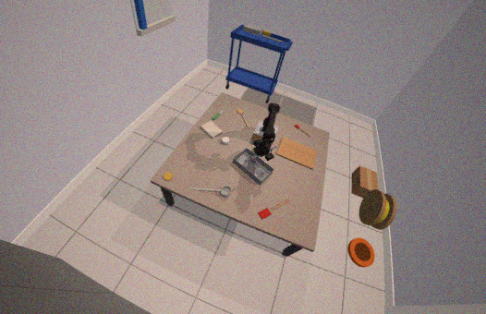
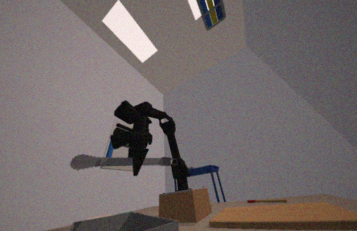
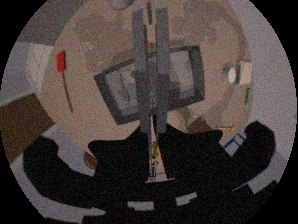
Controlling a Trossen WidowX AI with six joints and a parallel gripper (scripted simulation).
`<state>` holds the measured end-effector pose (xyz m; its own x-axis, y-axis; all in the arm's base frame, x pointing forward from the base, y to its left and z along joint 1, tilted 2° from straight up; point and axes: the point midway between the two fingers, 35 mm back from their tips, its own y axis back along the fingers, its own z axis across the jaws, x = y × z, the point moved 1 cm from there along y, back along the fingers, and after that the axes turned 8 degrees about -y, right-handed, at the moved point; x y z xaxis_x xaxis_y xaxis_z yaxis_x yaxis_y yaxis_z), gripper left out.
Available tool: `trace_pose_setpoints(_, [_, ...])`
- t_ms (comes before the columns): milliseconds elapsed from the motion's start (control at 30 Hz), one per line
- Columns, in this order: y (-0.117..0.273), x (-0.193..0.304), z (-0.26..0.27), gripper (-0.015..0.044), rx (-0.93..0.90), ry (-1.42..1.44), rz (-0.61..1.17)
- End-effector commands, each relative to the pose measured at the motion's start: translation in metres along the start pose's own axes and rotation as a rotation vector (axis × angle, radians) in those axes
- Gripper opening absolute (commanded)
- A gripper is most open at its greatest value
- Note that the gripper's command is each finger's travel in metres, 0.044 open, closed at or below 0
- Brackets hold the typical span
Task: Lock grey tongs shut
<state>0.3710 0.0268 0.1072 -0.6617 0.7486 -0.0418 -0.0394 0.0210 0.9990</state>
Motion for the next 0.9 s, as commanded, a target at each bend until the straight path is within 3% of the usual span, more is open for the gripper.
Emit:
trace_pose_setpoints(0, [0.0, 0.021, 0.013, -0.015, -0.001, 0.11, 0.002])
trace_pose_setpoints(867, [0.001, 0.174, 0.064, -0.015, -0.008, 0.91, 0.013])
